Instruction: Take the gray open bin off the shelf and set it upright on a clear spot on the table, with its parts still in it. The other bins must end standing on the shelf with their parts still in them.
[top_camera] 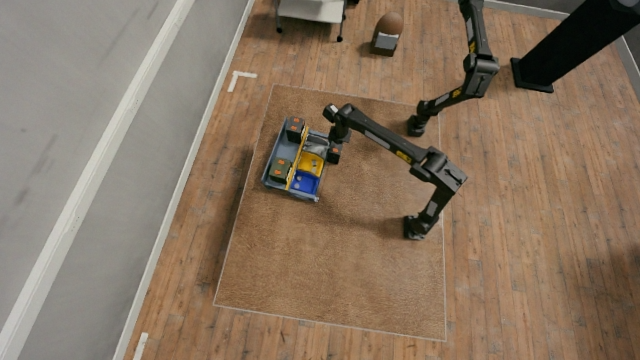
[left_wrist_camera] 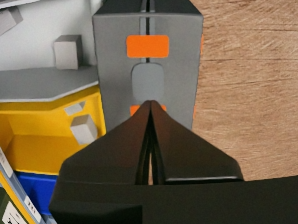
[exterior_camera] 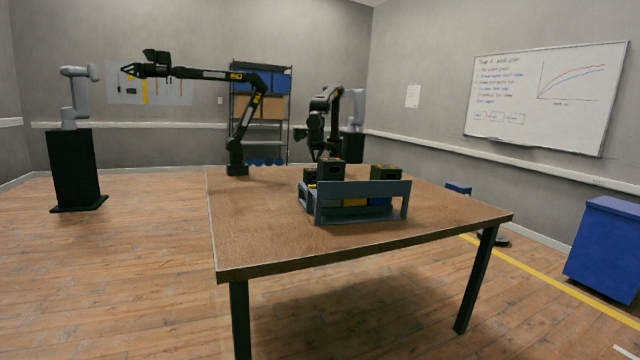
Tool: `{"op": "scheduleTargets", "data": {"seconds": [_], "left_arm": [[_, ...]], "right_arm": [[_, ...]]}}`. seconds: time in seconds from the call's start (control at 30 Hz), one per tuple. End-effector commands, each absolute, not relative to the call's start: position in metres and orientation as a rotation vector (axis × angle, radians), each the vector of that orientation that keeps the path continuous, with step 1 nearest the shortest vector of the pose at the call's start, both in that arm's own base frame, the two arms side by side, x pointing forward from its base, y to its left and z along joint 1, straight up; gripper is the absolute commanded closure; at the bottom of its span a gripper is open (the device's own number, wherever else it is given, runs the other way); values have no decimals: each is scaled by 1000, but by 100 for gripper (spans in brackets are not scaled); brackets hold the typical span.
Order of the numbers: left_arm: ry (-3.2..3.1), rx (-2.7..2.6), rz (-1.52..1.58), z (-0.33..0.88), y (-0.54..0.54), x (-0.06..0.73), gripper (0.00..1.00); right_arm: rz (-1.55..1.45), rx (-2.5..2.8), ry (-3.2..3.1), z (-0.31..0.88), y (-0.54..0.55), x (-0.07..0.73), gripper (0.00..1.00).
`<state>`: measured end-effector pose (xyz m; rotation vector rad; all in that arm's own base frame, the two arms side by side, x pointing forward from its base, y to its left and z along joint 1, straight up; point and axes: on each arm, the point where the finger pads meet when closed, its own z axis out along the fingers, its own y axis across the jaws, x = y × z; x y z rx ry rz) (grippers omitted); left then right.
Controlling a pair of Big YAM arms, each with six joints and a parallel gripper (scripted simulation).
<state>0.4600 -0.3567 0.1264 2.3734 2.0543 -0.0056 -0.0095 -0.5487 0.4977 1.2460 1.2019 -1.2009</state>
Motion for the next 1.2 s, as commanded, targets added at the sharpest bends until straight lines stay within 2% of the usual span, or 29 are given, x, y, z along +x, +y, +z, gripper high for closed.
{"op": "scheduleTargets", "data": {"seconds": [0.0,0.77,1.07,1.17], "left_arm": [[2084,2402,-25,108,-351,462,100],[2083,2401,-25,108,-351,462,100],[2037,2346,12,172,-361,475,100],[2078,2394,-9,146,-351,462,100]], "right_arm": [[-1227,1227,1197,501,-545,-14,0],[-1227,1227,1197,501,-545,-14,0],[-1227,1227,1197,501,-545,-14,0],[-1227,1227,1197,501,-545,-14,0]]}}
